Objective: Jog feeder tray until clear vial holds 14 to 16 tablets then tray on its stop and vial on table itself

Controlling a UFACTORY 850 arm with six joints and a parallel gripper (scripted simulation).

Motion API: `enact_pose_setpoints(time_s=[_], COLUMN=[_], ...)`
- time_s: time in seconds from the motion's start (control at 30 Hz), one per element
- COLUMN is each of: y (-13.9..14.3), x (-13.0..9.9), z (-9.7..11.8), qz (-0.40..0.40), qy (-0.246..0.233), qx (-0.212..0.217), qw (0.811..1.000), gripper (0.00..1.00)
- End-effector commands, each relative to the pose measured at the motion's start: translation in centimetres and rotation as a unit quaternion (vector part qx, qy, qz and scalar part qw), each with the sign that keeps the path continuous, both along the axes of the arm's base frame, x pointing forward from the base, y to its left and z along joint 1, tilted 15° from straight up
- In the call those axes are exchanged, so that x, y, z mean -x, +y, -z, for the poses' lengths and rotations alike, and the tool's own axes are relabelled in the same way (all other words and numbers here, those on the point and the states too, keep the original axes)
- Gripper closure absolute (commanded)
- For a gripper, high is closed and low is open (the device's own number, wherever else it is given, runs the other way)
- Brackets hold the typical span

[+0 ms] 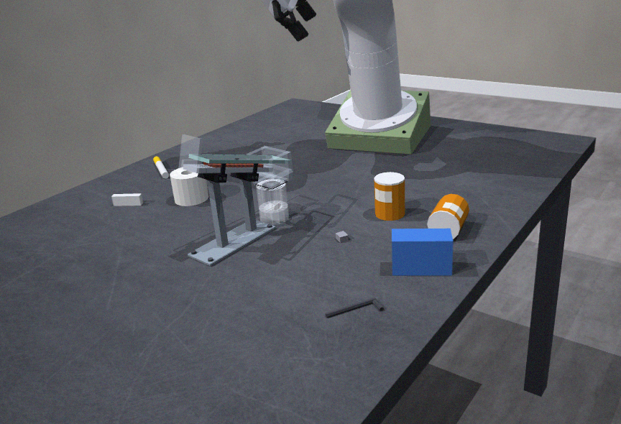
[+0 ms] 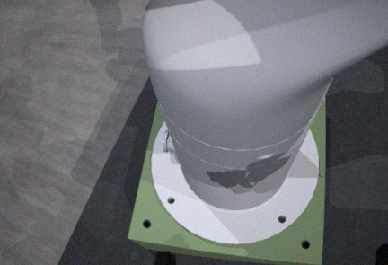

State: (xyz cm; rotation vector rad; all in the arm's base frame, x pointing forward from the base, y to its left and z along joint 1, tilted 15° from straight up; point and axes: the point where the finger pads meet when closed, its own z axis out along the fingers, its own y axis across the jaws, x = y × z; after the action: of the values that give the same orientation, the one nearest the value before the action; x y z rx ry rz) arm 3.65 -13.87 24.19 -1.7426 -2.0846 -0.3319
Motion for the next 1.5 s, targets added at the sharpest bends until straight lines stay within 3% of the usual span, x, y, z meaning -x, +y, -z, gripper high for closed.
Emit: enact_pose_setpoints(time_s=[0.0, 0.53, 0.57, 0.7, 0.77, 0.93, 1.03, 1.1, 1.13, 1.17, 1.27, 1.3, 1.4, 1.43, 1.47], y=[-0.1, -0.1, -0.1, -2.6, -5.5, -8.1, -9.8, -9.8, -10.5, -10.2, -10.8, -10.3, -10.6, -9.8, -9.7], x=[0.0, 0.0, 0.0, -2.2, -5.8, -11.5, -15.0, -15.0, -19.0, -20.2, -23.4, -25.0, -28.9, -30.4, -31.8], z=[0.0, 0.0, 0.0, -0.9, -2.1, -3.8, -4.8, -4.8, -6.0, -6.3, -7.1, -7.7, -8.6, -9.2, -9.5], qz=[0.000, 0.000, 0.000, -0.035, -0.083, -0.189, -0.189, -0.189, -0.229, -0.269, -0.269, -0.308, -0.308, -0.345, -0.345], qy=[0.000, 0.000, 0.000, -0.011, -0.028, -0.075, -0.075, -0.075, -0.095, -0.118, -0.118, -0.142, -0.142, -0.167, -0.167], qx=[0.001, 0.001, 0.001, 0.021, 0.048, 0.102, 0.102, 0.102, 0.121, 0.139, 0.139, 0.154, 0.154, 0.168, 0.168], qw=[1.000, 1.000, 1.000, 0.999, 0.995, 0.974, 0.974, 0.974, 0.961, 0.946, 0.946, 0.928, 0.928, 0.908, 0.908], gripper=[0.00, 0.00, 1.00, 1.00, 1.00, 1.00, 1.00, 1.00, 1.00, 1.00, 1.00, 1.00, 1.00, 1.00, 1.00])
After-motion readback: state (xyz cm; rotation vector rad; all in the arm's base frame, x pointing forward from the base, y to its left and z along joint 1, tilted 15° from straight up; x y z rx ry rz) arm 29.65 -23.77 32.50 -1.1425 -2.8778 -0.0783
